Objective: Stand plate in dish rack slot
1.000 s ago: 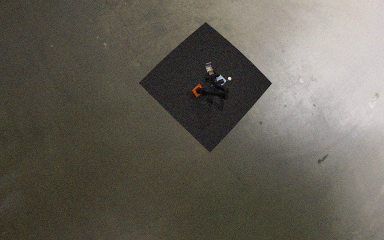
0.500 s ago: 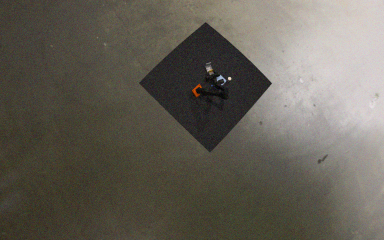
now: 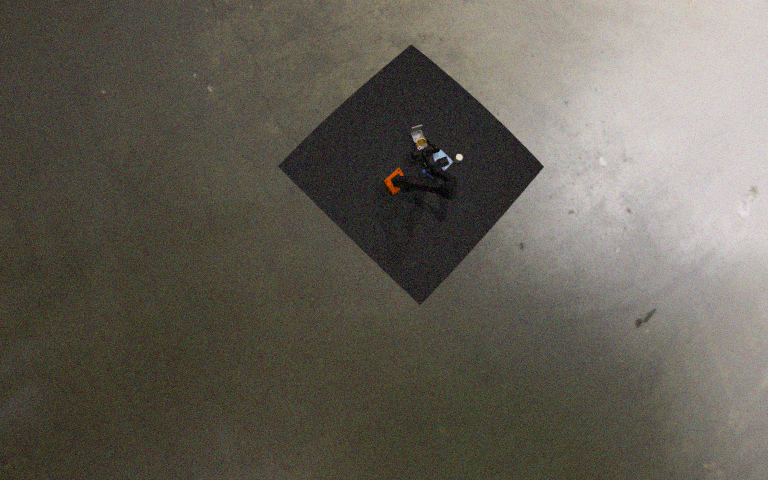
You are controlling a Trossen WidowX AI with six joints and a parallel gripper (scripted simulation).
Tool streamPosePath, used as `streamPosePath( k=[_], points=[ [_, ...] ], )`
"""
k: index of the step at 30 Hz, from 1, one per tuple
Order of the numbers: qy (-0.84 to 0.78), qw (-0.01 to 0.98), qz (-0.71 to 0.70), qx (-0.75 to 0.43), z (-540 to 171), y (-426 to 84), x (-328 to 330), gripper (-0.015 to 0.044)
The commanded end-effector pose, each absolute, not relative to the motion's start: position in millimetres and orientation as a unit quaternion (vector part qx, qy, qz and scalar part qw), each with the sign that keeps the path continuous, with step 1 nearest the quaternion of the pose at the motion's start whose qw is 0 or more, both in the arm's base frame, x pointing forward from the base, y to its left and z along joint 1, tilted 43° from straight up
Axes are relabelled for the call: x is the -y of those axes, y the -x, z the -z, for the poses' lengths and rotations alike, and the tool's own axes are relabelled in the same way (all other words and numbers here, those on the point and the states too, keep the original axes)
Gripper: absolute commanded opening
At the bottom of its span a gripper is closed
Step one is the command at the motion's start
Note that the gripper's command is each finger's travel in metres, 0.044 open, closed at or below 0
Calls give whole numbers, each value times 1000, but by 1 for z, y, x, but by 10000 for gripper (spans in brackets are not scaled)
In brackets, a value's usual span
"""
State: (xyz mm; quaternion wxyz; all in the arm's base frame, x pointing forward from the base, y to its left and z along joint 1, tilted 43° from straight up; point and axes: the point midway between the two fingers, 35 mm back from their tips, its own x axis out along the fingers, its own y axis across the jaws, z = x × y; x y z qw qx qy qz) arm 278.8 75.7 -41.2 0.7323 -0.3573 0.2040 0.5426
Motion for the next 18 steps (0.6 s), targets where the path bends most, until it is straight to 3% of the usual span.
streamPosePath(
  k=[1, 7, 18],
  points=[
    [361, 730, -545, -200, 14, -283, -100, 400],
    [352, 731, -548, -203, -37, -272, -149, 400],
    [319, 732, -519, -304, -35, -267, -156, 400]
  ],
)
